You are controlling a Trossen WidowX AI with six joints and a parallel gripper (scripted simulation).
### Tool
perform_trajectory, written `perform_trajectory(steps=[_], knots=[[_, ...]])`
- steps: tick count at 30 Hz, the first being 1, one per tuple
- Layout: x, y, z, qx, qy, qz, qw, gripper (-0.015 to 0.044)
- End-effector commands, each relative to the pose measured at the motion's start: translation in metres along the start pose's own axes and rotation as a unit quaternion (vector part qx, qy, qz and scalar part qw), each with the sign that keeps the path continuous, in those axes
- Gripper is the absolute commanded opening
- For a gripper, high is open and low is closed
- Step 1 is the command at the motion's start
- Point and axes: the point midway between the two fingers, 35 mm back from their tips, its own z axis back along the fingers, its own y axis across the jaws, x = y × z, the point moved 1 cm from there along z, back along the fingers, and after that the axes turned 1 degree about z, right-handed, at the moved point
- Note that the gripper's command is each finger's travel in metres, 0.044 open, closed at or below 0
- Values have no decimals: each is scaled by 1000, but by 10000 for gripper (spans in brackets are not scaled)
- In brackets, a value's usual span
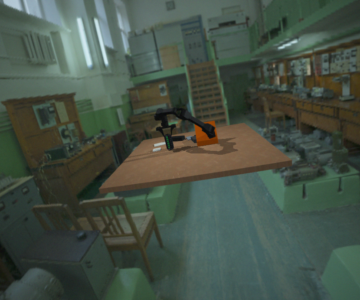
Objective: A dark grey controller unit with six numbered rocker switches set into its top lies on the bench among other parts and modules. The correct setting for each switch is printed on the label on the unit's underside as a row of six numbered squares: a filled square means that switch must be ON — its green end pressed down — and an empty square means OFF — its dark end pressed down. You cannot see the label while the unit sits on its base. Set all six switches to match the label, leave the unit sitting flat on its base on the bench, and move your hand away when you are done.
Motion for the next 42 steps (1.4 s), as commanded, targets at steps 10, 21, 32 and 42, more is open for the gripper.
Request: perform_trajectory(steps=[10,21,32,42], knots=[[14,0,-5,-5,-1,1,1000,338],[23,-1,-7,-5,-1,1,1000,338],[31,-1,-9,-5,-2,1,1000,338],[39,-1,-11,-5,-2,1,1000,338]])
